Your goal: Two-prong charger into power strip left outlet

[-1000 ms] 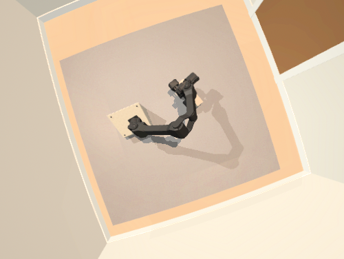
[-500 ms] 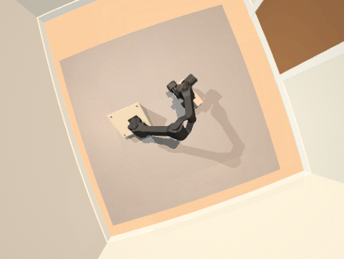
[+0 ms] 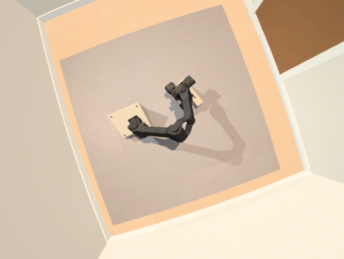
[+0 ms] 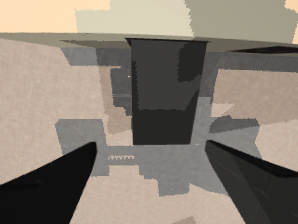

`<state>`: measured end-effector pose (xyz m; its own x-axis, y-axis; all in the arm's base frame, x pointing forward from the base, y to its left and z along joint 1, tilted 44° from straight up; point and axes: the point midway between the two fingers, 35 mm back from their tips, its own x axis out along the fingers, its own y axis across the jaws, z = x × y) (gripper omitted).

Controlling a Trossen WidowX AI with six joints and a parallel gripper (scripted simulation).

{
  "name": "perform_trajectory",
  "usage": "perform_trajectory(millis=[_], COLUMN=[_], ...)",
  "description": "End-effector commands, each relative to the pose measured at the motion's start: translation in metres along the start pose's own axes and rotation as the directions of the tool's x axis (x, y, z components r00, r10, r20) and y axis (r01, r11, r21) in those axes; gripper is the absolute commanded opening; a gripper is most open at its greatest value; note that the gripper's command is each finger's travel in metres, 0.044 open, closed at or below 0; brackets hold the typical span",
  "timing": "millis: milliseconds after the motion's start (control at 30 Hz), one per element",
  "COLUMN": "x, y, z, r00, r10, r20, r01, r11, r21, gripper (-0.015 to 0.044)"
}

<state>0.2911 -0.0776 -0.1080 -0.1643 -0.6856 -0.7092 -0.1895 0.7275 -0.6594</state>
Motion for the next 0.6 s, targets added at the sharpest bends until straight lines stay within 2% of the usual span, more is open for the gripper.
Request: perform_trajectory(millis=[0, 500, 567], x=[-0.001, 0.0, -0.009], y=[-0.002, 0.001, 0.001], z=[-0.004, -0.015, -0.012], r00=[1.0, 1.0, 0.996], r10=[-0.001, 0.001, 0.005], r20=[0.005, 0.009, 0.086], r01=[0.001, -0.001, -0.005], r11=[1.0, 1.0, 1.0], r21=[-0.002, 0.0, 0.0], gripper=[0.044, 0.044, 0.044])
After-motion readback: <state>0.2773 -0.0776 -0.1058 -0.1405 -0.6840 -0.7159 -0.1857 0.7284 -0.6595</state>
